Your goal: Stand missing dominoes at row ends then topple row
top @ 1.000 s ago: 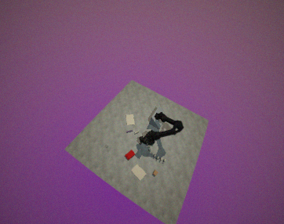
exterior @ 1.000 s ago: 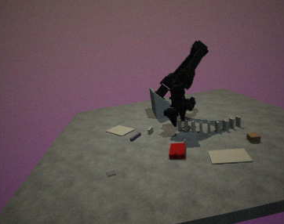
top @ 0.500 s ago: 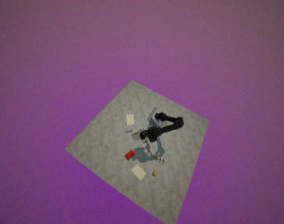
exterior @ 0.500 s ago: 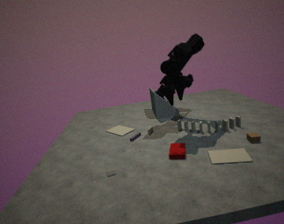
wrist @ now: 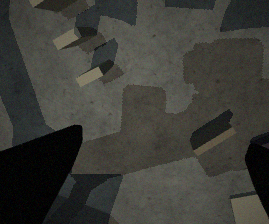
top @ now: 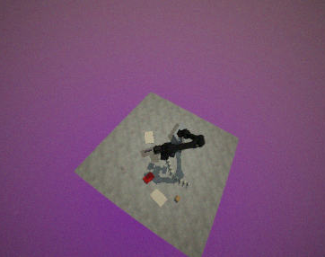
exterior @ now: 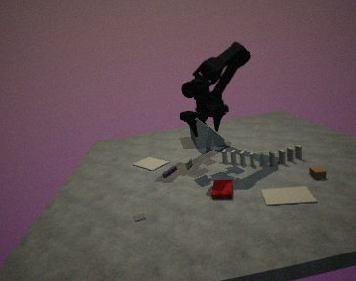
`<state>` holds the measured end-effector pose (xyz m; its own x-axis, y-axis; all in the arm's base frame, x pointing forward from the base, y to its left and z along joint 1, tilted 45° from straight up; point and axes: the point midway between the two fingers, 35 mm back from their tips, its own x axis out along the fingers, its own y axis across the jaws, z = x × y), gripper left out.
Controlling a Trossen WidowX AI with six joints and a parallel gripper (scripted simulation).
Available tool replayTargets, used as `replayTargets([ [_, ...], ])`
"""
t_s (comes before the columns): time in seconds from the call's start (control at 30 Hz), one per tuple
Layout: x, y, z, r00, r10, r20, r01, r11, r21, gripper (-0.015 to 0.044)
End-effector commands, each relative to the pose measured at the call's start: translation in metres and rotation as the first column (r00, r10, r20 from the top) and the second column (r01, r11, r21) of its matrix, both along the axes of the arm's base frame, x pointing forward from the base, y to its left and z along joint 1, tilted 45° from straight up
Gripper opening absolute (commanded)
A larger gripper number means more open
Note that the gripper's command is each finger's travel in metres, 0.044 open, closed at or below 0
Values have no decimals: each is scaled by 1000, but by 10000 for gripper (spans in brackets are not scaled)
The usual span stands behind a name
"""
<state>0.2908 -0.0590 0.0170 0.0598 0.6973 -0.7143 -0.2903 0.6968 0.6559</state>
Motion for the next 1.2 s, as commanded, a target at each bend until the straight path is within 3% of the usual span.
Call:
replayTargets([
  [0.0,-5,-23,-66,880,-329,-343,339,940,-33,440],
  [0.2,-15,-33,-104,703,-490,-515,515,851,-106,440],
  [0.67,-16,-30,-105,702,-491,-516,516,850,-107,440],
  [0.9,-13,14,-148,702,-489,-517,516,850,-104,440],
  [1.17,-11,18,-150,702,-489,-518,516,850,-104,440],
])
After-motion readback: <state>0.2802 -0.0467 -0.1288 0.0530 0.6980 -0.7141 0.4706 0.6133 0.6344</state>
